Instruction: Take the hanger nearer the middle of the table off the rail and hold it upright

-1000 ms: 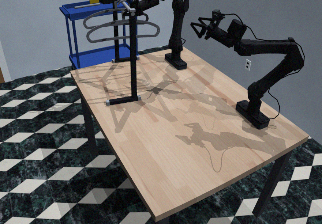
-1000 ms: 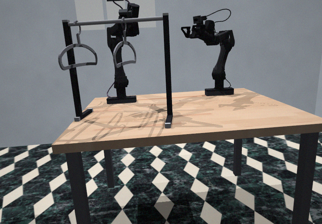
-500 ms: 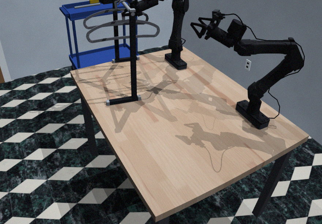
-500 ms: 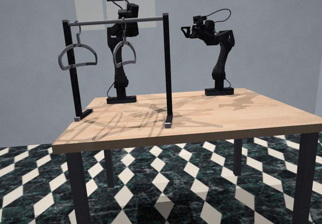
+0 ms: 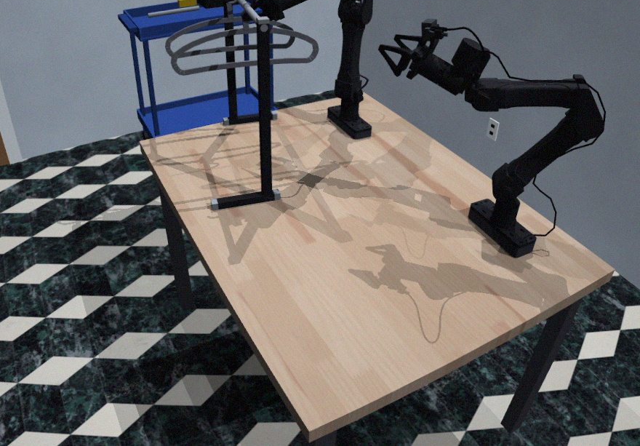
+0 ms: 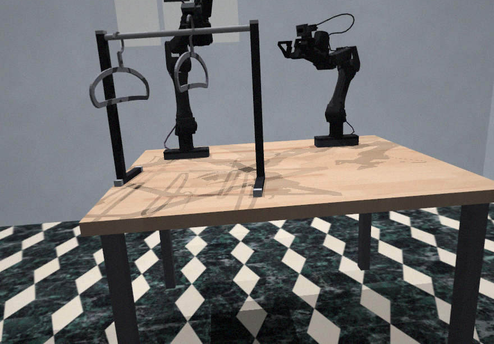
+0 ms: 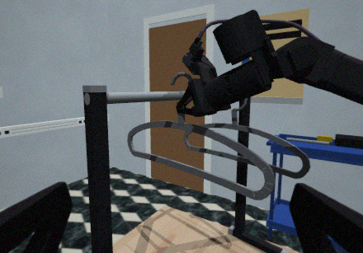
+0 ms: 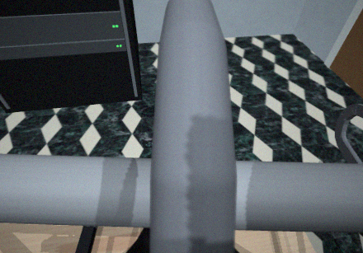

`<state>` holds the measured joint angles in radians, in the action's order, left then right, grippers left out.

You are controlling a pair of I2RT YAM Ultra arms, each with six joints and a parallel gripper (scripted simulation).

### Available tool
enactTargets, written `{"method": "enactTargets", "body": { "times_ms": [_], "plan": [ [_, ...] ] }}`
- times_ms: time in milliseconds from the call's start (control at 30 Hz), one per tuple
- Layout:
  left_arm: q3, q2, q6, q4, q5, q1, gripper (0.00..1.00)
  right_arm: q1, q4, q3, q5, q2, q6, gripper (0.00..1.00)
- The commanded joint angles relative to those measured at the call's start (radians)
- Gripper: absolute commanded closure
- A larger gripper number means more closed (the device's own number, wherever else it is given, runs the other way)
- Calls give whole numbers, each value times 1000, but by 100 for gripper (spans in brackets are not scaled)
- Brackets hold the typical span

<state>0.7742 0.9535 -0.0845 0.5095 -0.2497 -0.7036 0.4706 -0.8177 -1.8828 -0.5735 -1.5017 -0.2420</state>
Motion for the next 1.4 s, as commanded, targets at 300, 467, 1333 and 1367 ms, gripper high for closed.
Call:
{"method": "enactTargets", "body": {
  "times_ms": [300,467,1333,1367],
  "plan": [
    [10,10,-6,28,3,-8,0,28,-67,-43,-4,49,-12,100],
    [10,10,-6,28,3,-8,0,40,-88,-39,2,73,-15,100],
    [10,10,-6,28,3,-8,0,487,-460,-42,-337,233,-301,100],
    [10,10,-6,28,3,-8,0,505,-477,-48,-357,227,-320,100]
  ]
}}
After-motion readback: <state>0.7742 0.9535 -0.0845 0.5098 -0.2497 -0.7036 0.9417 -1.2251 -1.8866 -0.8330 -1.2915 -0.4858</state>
